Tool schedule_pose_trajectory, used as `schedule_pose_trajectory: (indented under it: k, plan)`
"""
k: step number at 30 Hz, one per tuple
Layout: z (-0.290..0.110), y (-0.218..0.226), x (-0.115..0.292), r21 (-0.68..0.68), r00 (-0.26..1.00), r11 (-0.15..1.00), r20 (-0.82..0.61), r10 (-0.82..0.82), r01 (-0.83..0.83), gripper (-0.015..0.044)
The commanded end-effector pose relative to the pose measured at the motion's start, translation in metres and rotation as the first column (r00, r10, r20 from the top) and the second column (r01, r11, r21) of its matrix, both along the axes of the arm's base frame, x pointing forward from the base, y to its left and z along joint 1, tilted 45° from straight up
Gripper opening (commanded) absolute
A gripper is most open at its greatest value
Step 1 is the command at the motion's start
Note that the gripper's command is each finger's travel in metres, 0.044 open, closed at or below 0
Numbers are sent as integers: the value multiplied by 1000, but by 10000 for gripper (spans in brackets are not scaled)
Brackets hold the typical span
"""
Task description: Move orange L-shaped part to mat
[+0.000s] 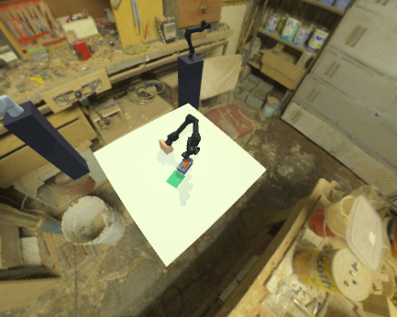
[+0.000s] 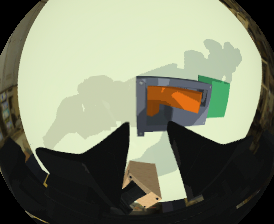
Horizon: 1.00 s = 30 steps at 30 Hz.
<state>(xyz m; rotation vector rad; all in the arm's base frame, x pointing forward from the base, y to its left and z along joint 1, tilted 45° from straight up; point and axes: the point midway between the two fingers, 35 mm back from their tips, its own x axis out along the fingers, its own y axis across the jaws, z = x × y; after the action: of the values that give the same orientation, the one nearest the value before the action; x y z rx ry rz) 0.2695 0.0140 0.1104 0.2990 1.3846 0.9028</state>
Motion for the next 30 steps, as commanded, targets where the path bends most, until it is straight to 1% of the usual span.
schedule_pose_trajectory:
  k: [1, 10, 12, 14, 16, 19, 21, 23, 25, 27, 28, 30]
  plan:
    - [0, 0, 0, 0, 1000, 1000, 1, -3, 3, 180]
    - [0, 0, 0, 0, 1000, 1000, 1, -3, 3, 180]
    - [-1, -2, 2, -5, 999, 999, -36, -40, 40, 233]
    - [-4, -5, 5, -20, 986, 993, -114, -121, 120, 280]
    - [-9, -10, 10, -56, 942, 970, -231, -245, 238, 280]
    - [-17, -19, 18, -154, 790, 891, -417, -450, 427, 280]
    - [-23, -26, 23, -239, 643, 816, -515, -567, 527, 280]
    - [-29, -32, 28, -337, 467, 725, -588, -660, 601, 280]
    - [-36, -39, 32, -441, 271, 624, -631, -727, 645, 280]
    - [-42, -45, 36, -539, 82, 526, -643, -761, 658, 280]
    - [-44, -46, 37, -565, 29, 499, -642, -766, 657, 280]
    - [-45, -47, 37, -574, 12, 490, -641, -767, 656, 280]
